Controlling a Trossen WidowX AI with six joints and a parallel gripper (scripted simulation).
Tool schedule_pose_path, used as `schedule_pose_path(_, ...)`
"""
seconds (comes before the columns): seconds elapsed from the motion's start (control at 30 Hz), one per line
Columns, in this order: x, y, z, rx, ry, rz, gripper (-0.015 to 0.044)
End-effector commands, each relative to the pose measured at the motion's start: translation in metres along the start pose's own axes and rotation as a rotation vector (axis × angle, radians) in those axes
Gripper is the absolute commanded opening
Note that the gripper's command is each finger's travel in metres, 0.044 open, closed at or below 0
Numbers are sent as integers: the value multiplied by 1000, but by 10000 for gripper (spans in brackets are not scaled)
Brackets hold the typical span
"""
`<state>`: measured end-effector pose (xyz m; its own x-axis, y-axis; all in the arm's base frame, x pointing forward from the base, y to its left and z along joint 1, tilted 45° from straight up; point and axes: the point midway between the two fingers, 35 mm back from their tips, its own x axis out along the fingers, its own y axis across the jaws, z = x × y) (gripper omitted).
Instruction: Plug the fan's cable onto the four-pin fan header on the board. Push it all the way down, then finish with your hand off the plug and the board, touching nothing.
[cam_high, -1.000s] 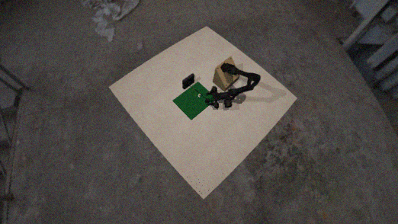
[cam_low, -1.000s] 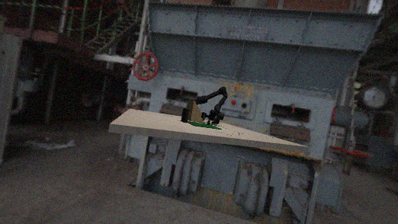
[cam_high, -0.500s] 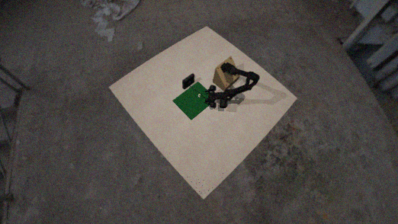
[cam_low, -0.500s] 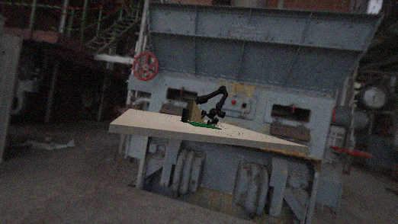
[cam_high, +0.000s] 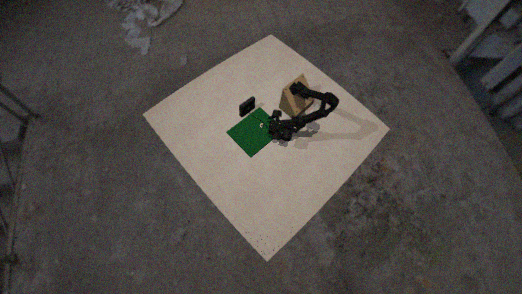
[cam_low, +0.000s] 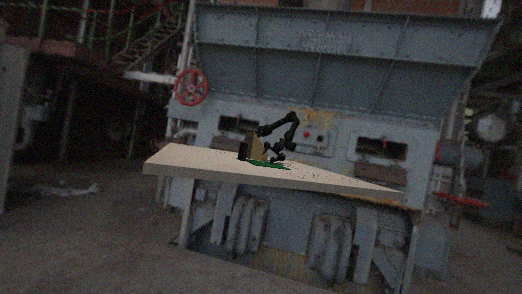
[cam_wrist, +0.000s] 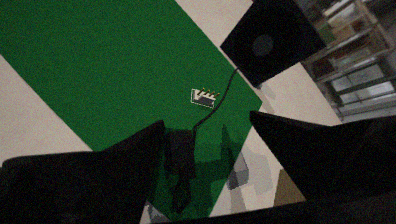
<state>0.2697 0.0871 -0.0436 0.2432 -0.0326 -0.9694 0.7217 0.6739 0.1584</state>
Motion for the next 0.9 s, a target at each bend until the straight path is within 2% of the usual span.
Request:
schedule_pose_path(0.0,-2,-1,2,-19,64,1,440)
schedule_pose_path(0.87,-29,-12,21,-72,428,128,440)
